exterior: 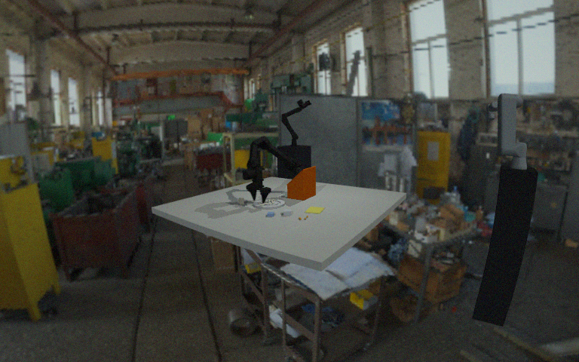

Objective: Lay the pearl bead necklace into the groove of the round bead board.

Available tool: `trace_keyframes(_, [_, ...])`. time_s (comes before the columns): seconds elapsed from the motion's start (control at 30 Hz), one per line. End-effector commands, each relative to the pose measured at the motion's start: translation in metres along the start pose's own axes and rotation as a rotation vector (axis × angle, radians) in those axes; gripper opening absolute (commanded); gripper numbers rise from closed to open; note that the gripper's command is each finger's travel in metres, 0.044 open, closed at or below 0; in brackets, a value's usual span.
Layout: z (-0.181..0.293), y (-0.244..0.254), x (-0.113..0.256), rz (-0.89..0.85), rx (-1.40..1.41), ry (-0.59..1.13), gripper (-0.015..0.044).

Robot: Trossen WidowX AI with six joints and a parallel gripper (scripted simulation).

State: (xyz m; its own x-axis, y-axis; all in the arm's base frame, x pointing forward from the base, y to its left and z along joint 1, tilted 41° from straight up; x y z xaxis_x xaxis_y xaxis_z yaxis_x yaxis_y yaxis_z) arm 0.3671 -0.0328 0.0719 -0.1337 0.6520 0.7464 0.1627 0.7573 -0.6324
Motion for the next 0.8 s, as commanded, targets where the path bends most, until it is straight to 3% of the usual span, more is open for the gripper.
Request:
trace_keyframes(0.0, [0.000, 0.000, 0.001, -0.003, -0.005, -0.002, 0.0440])
trace_keyframes(0.07, [0.000, 0.000, 0.001, -0.003, -0.005, -0.002, 0.0440])
trace_keyframes(0.37, [0.009, 0.006, 0.031, -0.005, -0.623, 0.000, 0.0204])
trace_keyframes(0.47, [0.010, 0.007, 0.033, -0.005, -0.678, 0.000, 0.0125])
trace_keyframes(0.77, [0.010, 0.007, 0.033, -0.005, -0.678, 0.000, 0.0120])
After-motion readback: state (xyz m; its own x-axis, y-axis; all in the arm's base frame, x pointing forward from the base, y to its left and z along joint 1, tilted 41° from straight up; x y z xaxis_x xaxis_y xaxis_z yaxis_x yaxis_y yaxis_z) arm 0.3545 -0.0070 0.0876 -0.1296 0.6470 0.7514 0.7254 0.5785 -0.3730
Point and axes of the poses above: the point midway between the two fingers, 35 mm back from their tips, its own x axis back along the fingers, its own y axis across the jaws, z = x × y, the point moved 7 cm from there along x, back along the fingers, and after that the axes turned 3 degrees about -x, right-handed, at the moved point
